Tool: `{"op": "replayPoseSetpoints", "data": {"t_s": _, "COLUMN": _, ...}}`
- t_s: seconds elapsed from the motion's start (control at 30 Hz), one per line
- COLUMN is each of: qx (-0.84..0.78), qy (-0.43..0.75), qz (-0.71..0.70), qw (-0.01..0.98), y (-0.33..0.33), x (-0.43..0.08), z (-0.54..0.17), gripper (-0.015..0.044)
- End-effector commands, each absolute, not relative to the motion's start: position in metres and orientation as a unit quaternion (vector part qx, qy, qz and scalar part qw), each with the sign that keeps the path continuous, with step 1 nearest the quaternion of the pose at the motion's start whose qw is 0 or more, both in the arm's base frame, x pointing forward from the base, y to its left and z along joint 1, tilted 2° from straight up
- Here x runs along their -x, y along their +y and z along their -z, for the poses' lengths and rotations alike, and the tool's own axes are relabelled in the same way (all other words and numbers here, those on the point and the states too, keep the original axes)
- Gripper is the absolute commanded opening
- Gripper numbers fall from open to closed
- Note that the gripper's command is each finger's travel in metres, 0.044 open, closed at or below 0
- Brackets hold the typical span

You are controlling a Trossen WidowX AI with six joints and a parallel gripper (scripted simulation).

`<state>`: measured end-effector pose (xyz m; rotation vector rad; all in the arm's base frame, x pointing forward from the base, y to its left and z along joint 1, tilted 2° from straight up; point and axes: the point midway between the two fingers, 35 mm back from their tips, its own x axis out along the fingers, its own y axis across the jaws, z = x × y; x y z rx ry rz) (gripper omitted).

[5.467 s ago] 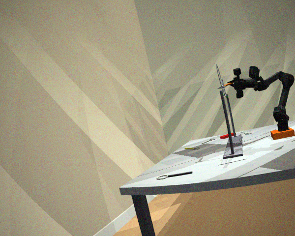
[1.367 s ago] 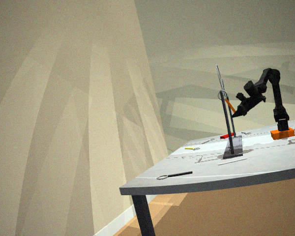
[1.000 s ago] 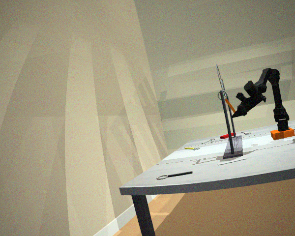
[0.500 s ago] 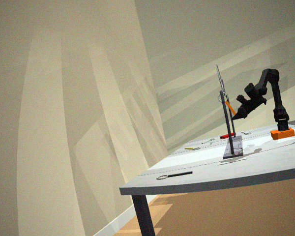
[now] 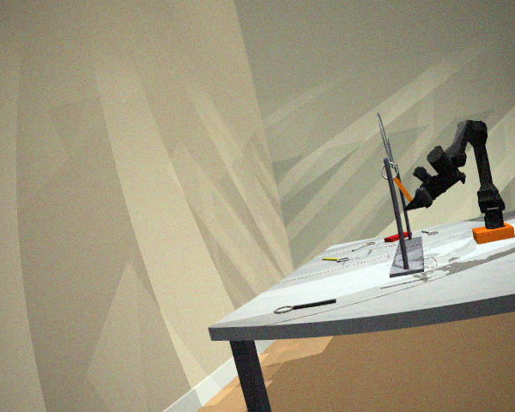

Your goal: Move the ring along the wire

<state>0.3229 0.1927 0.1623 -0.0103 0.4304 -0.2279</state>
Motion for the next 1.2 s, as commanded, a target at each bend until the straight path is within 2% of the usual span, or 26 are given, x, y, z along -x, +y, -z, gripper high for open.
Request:
{"op": "replayPoseSetpoints", "data": {"t_s": 0.0, "qx": 0.005, "qy": 0.213, "qz": 0.115, "qw": 0.97, "y": 0.192, "x": -0.323, "z": -0.161, "gripper": -0.015}}
{"op": "replayPoseSetpoints", "data": {"t_s": 0.17, "qx": 0.005, "qy": 0.213, "qz": 0.115, "qw": 0.97, "y": 0.192, "x": -0.323, "z": -0.161, "gripper": -0.015}}
{"op": "replayPoseSetpoints", "data": {"t_s": 0.57, "qx": 0.005, "qy": 0.214, "qz": 0.113, "qw": 0.97, "y": 0.193, "x": -0.321, "z": -0.163, "gripper": 0.016}}
{"op": "replayPoseSetpoints", "data": {"t_s": 0.93, "qx": 0.004, "qy": 0.215, "qz": 0.114, "qw": 0.97, "y": 0.203, "x": -0.281, "z": -0.18, "gripper": 0.016}}
{"op": "replayPoseSetpoints", "data": {"t_s": 1.17, "qx": 0.004, "qy": 0.214, "qz": 0.114, "qw": 0.97, "y": 0.203, "x": -0.278, "z": -0.181, "gripper": 0.016}}
